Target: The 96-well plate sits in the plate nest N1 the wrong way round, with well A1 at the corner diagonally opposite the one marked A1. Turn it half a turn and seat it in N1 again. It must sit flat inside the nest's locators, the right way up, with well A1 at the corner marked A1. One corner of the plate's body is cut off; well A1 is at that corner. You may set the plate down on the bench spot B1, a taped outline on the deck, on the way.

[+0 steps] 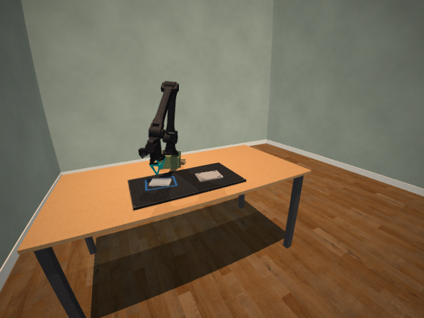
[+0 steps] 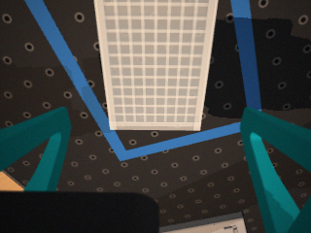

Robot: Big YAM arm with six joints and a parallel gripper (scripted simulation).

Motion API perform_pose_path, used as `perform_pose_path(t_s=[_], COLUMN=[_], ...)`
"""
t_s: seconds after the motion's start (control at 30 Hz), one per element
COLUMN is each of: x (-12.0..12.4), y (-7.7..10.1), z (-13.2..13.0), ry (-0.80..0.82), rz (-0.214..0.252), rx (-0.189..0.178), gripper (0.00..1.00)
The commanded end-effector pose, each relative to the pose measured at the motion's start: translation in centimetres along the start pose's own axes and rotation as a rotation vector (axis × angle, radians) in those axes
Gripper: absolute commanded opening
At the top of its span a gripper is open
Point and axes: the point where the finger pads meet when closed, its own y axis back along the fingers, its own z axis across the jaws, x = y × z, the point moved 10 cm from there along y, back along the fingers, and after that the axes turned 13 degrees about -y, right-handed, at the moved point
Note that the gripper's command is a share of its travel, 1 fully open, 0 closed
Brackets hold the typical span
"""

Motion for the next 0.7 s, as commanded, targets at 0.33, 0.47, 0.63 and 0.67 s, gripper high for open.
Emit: perform_pose_path(t_s=[0.33,0.47,0.63,0.67], x=[0.1,0.4,0.1,0.1], y=[-2.6,-2.6,-3.8,-3.9], z=[0.1,0.6,0.1,0.1], ry=[-0.004,0.003,-0.004,-0.005], rz=[-0.001,0.001,-0.001,-0.001], rx=[-0.001,-0.013,-0.001,-0.001], gripper=[1.0,1.0,1.0,1.0])
